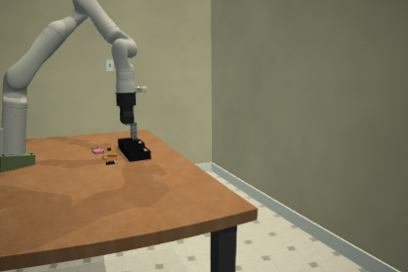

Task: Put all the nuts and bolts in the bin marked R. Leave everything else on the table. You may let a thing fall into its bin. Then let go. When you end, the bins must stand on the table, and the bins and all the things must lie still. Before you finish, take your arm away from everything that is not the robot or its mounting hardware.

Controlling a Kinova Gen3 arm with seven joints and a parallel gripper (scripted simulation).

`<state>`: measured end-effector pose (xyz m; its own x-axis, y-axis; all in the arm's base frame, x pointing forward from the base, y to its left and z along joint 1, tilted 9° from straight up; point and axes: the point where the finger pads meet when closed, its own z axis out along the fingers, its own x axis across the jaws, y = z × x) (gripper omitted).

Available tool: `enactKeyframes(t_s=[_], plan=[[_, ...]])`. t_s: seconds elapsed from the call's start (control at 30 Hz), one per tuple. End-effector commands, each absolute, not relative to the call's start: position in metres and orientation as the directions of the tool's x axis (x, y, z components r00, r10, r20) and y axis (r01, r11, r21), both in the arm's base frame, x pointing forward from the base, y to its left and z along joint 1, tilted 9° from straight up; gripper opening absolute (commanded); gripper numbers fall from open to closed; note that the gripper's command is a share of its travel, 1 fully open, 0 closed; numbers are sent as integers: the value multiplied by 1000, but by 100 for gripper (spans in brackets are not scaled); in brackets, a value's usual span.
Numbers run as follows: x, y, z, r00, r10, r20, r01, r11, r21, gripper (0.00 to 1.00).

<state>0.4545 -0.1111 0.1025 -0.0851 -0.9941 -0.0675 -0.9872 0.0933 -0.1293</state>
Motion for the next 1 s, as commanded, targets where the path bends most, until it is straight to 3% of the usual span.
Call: enactKeyframes(t_s=[0.0, 0.37, 0.97], plan=[[458, -88, 106, -60, -996, -70, -989, 69, -134, 31], [461, -45, 109, -60, -996, -70, -989, 69, -134, 31], [465, -43, 83, -60, -996, -70, -989, 69, -134, 31]])
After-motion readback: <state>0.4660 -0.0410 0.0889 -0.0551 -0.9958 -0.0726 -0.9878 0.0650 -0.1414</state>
